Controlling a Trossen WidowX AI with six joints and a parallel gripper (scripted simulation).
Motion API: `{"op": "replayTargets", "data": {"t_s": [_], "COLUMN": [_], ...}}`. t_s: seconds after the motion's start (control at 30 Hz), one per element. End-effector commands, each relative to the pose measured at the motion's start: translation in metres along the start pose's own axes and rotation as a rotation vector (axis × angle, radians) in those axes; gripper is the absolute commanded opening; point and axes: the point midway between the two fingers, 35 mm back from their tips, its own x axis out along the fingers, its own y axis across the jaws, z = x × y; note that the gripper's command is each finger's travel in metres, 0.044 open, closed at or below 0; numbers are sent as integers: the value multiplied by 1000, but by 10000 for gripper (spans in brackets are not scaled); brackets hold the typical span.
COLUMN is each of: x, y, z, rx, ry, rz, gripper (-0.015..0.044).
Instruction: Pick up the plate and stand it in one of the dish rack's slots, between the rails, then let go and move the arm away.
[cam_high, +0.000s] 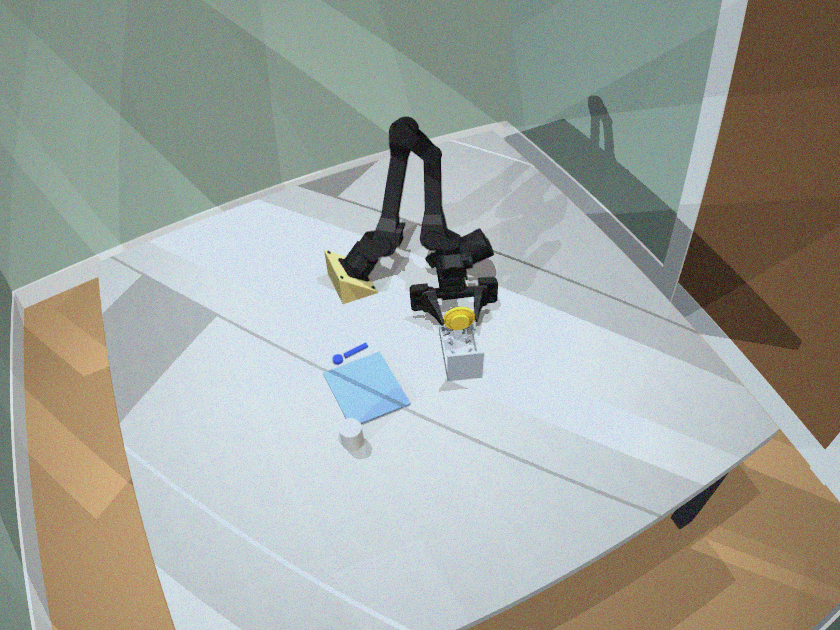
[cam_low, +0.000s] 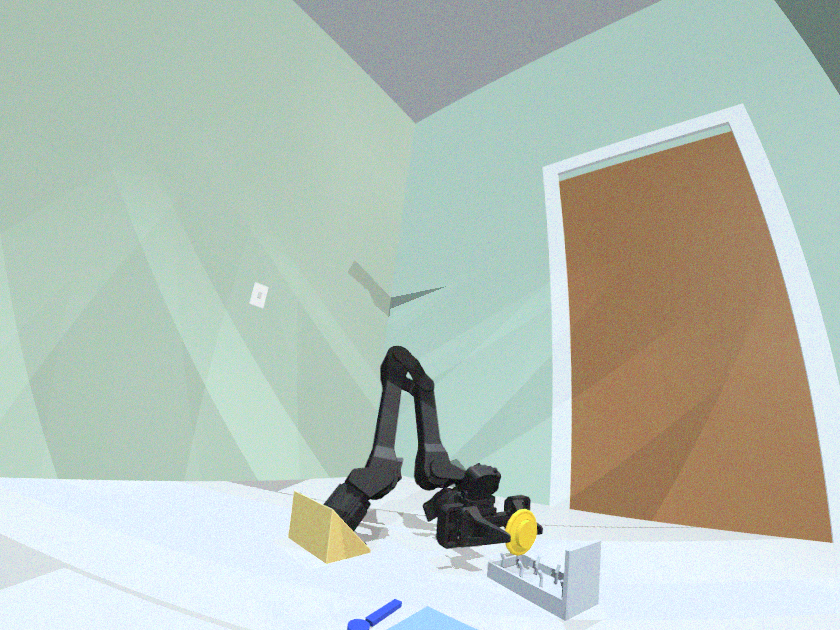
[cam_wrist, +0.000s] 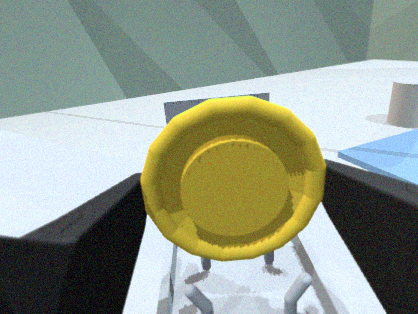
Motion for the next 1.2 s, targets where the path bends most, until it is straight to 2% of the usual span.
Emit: {"op": "replayTargets", "data": {"t_s": [0.0, 0.13, 0.6, 1.1, 1.17], "x": [3, 3, 3, 3, 3], "y": [-2, -3, -2, -2, -2], "z": [-4, -19, -15, -15, -15], "rx": [-4, -1, -10, -6, -6], "ry": [1, 1, 8, 6, 6], "rz": [0, 0, 0, 0, 0], "gripper": [0, 0, 0, 394, 400]}}
